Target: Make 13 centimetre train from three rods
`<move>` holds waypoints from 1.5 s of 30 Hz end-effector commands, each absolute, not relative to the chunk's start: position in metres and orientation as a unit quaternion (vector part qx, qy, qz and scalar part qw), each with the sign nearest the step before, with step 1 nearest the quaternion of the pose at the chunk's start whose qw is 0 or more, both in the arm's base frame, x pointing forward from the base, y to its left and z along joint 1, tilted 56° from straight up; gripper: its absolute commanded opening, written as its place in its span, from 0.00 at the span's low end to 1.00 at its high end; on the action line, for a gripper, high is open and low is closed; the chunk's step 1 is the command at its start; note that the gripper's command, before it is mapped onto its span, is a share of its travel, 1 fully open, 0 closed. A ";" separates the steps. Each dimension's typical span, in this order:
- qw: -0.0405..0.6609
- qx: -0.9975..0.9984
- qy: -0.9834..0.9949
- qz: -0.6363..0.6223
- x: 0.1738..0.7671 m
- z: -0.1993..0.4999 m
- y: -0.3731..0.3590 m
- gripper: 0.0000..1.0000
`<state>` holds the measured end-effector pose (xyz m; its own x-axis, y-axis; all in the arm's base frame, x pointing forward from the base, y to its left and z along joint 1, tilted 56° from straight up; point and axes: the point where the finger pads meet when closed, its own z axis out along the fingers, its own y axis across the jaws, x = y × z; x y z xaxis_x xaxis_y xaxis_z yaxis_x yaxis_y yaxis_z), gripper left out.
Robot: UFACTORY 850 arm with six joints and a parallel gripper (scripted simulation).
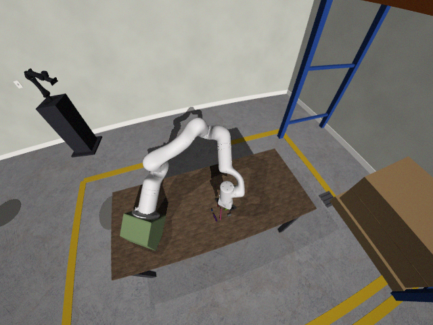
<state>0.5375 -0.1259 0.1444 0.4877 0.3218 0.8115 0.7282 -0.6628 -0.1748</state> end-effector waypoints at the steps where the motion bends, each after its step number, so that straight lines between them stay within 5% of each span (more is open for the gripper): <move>1: 0.258 -0.823 -0.319 -0.393 0.538 0.145 -0.127 1.00; 25: 0.256 -0.821 -0.323 -0.394 0.536 0.144 -0.126 1.00; 40: 0.175 -0.743 -0.476 -0.436 0.448 0.133 -0.084 1.00; 41: 0.175 -0.743 -0.476 -0.436 0.448 0.133 -0.084 0.24; 45: 0.175 -0.743 -0.476 -0.436 0.448 0.133 -0.084 0.24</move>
<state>0.4491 -0.0841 0.1329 0.1779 0.5494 0.8164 0.8629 -0.4859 0.1389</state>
